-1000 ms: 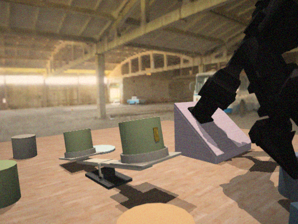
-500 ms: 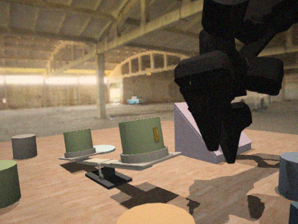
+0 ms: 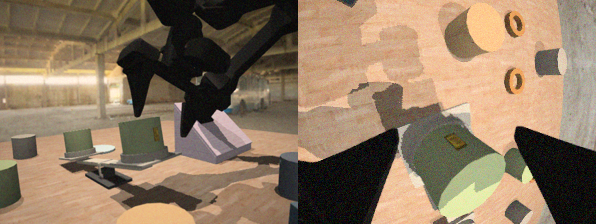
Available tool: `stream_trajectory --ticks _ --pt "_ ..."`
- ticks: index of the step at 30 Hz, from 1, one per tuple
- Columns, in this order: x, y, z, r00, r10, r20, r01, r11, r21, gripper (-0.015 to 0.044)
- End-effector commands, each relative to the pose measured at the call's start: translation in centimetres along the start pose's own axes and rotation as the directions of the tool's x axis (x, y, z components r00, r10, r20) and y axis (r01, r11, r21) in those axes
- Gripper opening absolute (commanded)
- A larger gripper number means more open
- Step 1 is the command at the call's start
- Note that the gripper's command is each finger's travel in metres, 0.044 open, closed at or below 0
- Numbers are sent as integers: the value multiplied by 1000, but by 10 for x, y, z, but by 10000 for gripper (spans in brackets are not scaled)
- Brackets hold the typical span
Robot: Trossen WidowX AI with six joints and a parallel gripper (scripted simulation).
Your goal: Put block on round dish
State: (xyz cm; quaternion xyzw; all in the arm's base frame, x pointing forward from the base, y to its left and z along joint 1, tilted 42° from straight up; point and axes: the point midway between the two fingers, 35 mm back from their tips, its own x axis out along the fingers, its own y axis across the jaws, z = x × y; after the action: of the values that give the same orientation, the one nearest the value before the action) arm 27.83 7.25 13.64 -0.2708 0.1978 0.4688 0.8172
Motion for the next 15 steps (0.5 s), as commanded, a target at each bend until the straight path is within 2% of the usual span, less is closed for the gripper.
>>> stream_trajectory --ticks 1,15 --pt "-14 -8 -19 999 -19 -33 23 992 124 440" --pt "-54 -8 -91 996 -35 -83 73 848 525 440"
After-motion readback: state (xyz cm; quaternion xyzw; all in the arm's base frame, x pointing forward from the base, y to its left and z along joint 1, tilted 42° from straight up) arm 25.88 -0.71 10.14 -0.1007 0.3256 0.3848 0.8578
